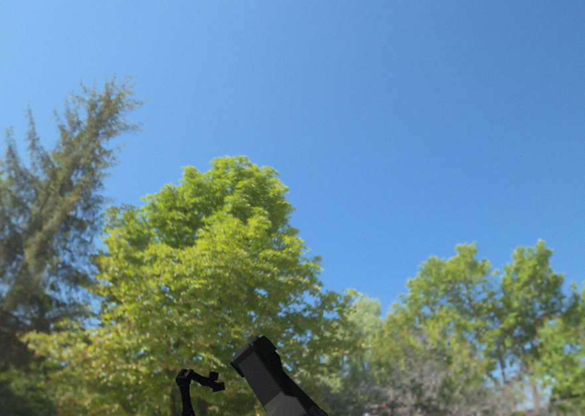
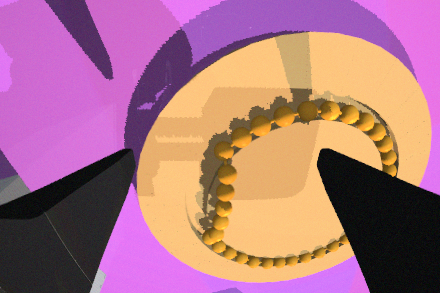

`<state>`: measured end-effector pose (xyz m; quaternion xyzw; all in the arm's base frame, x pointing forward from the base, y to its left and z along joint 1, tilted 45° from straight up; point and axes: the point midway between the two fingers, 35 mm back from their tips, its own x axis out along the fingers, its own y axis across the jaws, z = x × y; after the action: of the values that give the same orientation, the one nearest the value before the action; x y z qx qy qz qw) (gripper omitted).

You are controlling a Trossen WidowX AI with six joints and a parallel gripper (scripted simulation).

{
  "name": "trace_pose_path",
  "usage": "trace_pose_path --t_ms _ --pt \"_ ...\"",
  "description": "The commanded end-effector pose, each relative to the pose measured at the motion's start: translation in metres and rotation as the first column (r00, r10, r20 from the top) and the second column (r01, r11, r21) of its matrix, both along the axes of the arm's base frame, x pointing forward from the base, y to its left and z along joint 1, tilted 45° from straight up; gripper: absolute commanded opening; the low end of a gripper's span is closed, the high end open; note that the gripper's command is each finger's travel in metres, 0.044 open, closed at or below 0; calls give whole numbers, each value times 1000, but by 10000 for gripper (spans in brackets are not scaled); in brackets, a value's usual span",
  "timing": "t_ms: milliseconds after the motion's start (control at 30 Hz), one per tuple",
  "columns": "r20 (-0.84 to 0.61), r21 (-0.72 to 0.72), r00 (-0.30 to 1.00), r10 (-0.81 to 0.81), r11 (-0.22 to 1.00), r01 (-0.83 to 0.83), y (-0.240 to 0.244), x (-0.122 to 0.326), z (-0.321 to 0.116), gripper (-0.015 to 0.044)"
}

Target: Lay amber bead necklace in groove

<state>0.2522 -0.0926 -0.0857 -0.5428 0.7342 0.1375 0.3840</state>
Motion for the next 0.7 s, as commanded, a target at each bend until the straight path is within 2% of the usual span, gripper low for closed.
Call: trace_pose_path --t_ms 0,233,400,667 --pt "0 2 1000 -3 1000 3 0 0 0 440" --pt "-35 10 999 34 999 -34 14 -1 30 256" --pt "-37 10 999 35 999 -35 7 -2 24 125" --pt "-25 9 999 39 999 -39 6 1 22 120"
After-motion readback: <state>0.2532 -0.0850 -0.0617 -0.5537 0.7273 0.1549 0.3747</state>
